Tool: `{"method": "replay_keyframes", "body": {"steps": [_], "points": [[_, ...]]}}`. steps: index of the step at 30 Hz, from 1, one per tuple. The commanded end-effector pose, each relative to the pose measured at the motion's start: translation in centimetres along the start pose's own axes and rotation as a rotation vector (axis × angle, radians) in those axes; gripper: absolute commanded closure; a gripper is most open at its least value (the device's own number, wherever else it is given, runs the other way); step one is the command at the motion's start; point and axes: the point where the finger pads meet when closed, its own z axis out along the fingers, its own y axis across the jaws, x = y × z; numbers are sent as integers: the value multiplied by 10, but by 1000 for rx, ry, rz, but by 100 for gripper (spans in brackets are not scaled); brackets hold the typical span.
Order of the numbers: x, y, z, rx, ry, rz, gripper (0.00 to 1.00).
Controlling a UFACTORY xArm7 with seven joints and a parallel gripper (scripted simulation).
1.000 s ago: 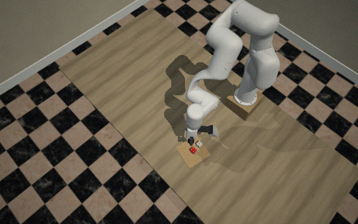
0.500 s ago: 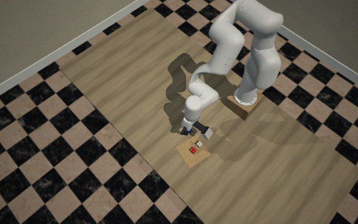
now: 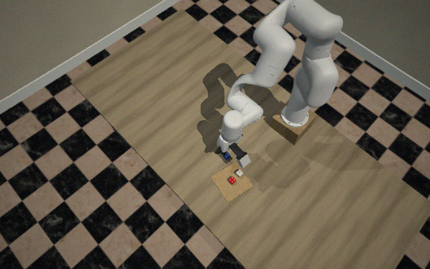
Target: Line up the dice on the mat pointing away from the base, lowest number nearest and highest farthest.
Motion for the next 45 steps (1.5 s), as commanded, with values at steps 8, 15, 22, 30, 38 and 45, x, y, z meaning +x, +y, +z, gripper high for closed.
{"method": "replay_keyframes", "body": {"steps": [8,15,22,30,38,45], "points": [[0,1,-1,-3,-1,1,58],[0,1,-1,-3,-1,1,58],[0,1,-1,-3,-1,1,58],[0,1,-1,-3,-1,1,58],[0,1,1,-3,-1,1,58],[0,1,4,-3,-2,1,58]]}}
